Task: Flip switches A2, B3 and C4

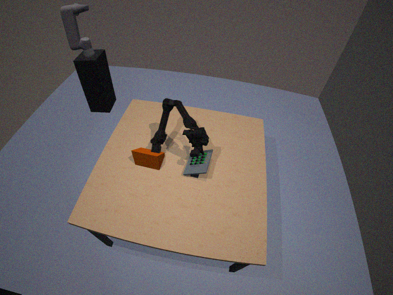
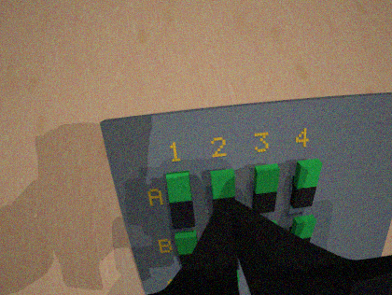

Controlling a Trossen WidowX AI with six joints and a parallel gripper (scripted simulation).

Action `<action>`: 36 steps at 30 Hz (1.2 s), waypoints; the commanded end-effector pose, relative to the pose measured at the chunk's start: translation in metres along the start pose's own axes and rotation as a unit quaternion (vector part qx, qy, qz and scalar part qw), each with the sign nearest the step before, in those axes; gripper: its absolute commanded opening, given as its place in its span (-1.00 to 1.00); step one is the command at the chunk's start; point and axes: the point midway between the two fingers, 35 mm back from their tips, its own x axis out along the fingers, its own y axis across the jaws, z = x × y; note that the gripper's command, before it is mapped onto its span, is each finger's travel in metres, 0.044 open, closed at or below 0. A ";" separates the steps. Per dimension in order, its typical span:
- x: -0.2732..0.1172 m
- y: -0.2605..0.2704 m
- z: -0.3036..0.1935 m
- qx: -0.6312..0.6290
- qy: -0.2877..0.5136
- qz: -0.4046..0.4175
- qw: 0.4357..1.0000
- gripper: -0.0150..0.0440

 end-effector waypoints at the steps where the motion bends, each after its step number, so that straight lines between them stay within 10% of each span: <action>1: 0.010 -0.002 -0.001 0.003 0.003 -0.002 1.000 -0.49; 36: 0.025 -0.002 -0.001 0.003 0.003 -0.002 1.000 -0.49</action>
